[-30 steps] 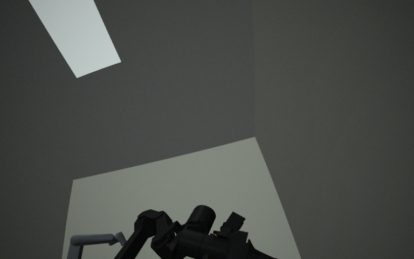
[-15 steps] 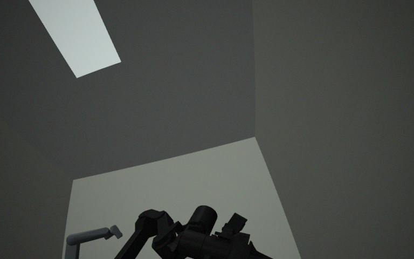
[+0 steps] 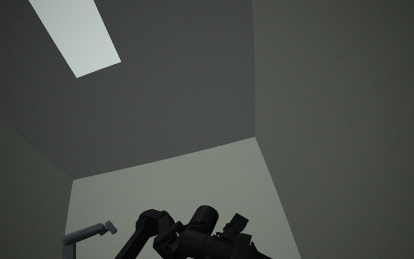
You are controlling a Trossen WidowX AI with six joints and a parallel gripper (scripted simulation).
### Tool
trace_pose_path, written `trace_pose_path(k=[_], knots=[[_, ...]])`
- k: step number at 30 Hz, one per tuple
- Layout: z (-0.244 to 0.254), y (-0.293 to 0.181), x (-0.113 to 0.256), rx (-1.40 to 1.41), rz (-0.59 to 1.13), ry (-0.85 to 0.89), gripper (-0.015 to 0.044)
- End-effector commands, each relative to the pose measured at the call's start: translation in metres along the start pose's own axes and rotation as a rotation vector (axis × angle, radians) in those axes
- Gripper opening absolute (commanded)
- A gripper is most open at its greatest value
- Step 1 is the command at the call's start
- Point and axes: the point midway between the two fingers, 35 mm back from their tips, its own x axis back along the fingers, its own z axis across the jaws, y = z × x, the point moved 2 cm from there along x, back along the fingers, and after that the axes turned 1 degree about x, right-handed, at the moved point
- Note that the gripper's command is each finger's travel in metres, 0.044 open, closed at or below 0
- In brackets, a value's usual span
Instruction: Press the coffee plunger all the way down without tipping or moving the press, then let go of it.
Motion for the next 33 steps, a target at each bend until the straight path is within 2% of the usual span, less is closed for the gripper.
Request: trace_pose_path(k=[1,17,29,33], knots=[[0.0001,-0.0034,-0.0022,-0.010,0.014,0.001,0.0121],[-0.0003,0.0002,-0.0011,-0.001,0.002,0.001,0.0121],[-0.0003,0.0002,-0.0011,-0.001,0.002,0.001,0.0436],[-0.0003,0.0016,0.0005,-0.001,0.003,0.000,0.0440]])
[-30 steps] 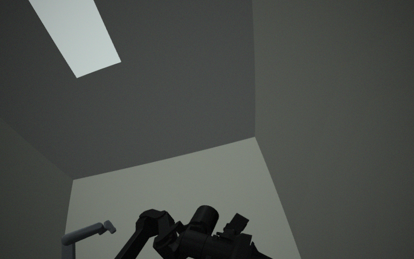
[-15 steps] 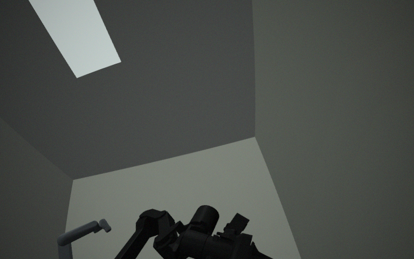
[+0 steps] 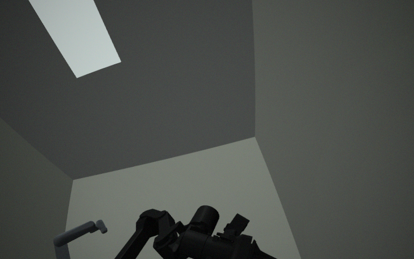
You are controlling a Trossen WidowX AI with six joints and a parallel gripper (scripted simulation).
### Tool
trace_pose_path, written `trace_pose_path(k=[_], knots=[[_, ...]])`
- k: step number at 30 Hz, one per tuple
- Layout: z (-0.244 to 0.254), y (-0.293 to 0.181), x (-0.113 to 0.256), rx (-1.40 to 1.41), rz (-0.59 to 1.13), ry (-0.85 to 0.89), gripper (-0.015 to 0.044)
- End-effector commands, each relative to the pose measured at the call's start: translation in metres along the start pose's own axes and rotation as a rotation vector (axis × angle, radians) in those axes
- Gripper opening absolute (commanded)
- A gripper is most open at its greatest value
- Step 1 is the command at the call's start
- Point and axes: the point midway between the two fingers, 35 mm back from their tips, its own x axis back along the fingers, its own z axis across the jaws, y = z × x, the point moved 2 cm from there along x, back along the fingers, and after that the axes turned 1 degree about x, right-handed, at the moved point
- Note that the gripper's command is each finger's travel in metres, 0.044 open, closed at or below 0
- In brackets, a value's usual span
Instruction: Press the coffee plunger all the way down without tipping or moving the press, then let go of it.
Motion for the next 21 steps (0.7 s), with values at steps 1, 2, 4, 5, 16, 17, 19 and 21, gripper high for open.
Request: trace_pose_path(k=[1,2,4,5,16,17,19,21], knots=[[-0.001,0.004,0.004,0.005,0.001,-0.004,0.0440],[0.000,0.008,0.008,0.005,0.003,-0.005,0.0440],[0.000,0.018,0.021,0.006,0.008,-0.006,0.0440],[0.001,0.023,0.029,0.006,0.010,-0.006,0.0440],[0.010,0.047,0.076,0.001,0.014,0.000,0.0440],[0.010,0.047,0.076,0.001,0.014,0.000,0.0440],[0.010,0.047,0.076,0.001,0.014,0.000,0.0440],[0.010,0.047,0.076,0.001,0.014,0.000,0.0440]])
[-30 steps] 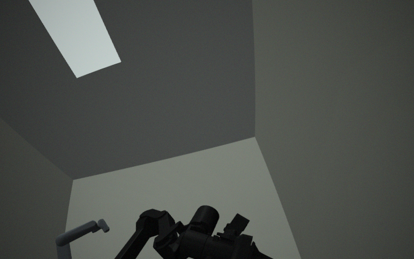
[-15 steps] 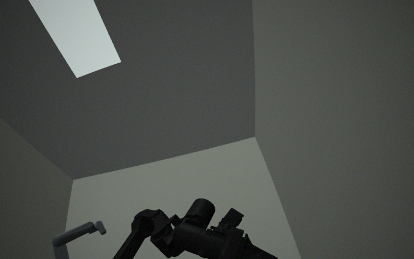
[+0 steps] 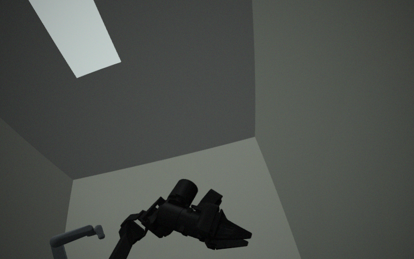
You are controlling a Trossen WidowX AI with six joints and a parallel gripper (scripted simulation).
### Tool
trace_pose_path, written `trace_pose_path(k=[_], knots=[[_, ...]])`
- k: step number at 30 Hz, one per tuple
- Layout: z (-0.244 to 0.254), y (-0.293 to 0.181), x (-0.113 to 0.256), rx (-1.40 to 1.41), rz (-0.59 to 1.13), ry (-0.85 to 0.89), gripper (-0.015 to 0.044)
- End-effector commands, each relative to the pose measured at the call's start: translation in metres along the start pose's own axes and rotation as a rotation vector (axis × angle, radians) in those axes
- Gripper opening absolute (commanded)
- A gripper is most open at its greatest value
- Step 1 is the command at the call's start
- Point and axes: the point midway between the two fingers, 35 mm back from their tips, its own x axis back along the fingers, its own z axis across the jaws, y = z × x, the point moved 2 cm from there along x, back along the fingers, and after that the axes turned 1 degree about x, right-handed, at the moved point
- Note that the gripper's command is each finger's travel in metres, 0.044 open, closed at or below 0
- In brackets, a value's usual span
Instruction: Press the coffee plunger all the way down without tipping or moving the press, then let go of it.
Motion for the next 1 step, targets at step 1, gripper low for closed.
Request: trace_pose_path(k=[1], knots=[[0.0010,0.0015,0.0021,0.007,-0.001,0.003,0.0440]])
